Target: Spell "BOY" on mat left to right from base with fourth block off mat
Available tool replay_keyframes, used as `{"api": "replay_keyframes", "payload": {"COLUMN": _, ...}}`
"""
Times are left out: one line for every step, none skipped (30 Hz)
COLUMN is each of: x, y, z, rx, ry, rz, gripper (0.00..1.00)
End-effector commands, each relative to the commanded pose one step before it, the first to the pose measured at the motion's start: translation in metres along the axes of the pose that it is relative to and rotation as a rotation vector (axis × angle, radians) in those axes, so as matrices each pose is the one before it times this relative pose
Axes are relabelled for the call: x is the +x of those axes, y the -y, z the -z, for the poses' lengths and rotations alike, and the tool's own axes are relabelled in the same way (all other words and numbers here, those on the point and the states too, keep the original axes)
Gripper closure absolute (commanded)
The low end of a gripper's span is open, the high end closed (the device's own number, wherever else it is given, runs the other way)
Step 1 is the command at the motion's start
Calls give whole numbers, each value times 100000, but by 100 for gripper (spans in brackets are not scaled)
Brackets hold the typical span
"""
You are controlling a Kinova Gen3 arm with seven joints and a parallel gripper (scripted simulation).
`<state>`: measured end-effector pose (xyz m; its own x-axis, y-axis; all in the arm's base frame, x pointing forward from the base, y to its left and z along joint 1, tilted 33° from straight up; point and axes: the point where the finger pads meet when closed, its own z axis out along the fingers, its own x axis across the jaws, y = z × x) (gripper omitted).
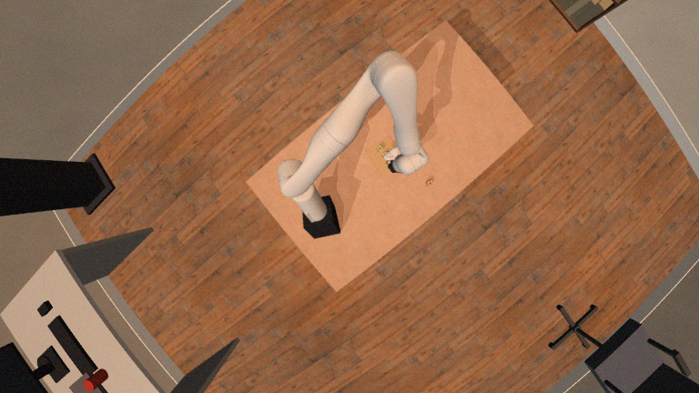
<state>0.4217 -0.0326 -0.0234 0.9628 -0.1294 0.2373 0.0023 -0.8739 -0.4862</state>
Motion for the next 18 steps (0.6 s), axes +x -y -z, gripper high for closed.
{"api": "replay_keyframes", "payload": {"x": 52, "y": -41, "z": 64, "rx": -91, "ry": -149, "rz": -12, "gripper": 51}}
{"api": "replay_keyframes", "payload": {"x": 0, "y": 0, "z": 0, "rx": 0, "ry": 0, "rz": 0, "gripper": 51}}
{"api": "replay_keyframes", "payload": {"x": 0, "y": 0, "z": 0, "rx": 0, "ry": 0, "rz": 0, "gripper": 51}}
{"api": "replay_keyframes", "payload": {"x": 0, "y": 0, "z": 0, "rx": 0, "ry": 0, "rz": 0, "gripper": 51}}
{"api": "replay_keyframes", "payload": {"x": 0, "y": 0, "z": 0, "rx": 0, "ry": 0, "rz": 0, "gripper": 51}}
{"api": "replay_keyframes", "payload": {"x": 0, "y": 0, "z": 0, "rx": 0, "ry": 0, "rz": 0, "gripper": 51}}
{"api": "replay_keyframes", "payload": {"x": 0, "y": 0, "z": 0, "rx": 0, "ry": 0, "rz": 0, "gripper": 51}}
{"api": "replay_keyframes", "payload": {"x": 0, "y": 0, "z": 0, "rx": 0, "ry": 0, "rz": 0, "gripper": 51}}
{"api": "replay_keyframes", "payload": {"x": 0, "y": 0, "z": 0, "rx": 0, "ry": 0, "rz": 0, "gripper": 51}}
{"api": "replay_keyframes", "payload": {"x": 0, "y": 0, "z": 0, "rx": 0, "ry": 0, "rz": 0, "gripper": 51}}
{"api": "replay_keyframes", "payload": {"x": 0, "y": 0, "z": 0, "rx": 0, "ry": 0, "rz": 0, "gripper": 45}}
{"api": "replay_keyframes", "payload": {"x": 0, "y": 0, "z": 0, "rx": 0, "ry": 0, "rz": 0, "gripper": 45}}
{"api": "replay_keyframes", "payload": {"x": 0, "y": 0, "z": 0, "rx": 0, "ry": 0, "rz": 0, "gripper": 45}}
{"api": "replay_keyframes", "payload": {"x": 0, "y": 0, "z": 0, "rx": 0, "ry": 0, "rz": 0, "gripper": 39}}
{"api": "replay_keyframes", "payload": {"x": 0, "y": 0, "z": 0, "rx": 0, "ry": 0, "rz": 0, "gripper": 39}}
{"api": "replay_keyframes", "payload": {"x": 0, "y": 0, "z": 0, "rx": 0, "ry": 0, "rz": 0, "gripper": 39}}
{"api": "replay_keyframes", "payload": {"x": 0, "y": 0, "z": 0, "rx": 0, "ry": 0, "rz": 0, "gripper": 33}}
{"api": "replay_keyframes", "payload": {"x": 0, "y": 0, "z": 0, "rx": 0, "ry": 0, "rz": 0, "gripper": 33}}
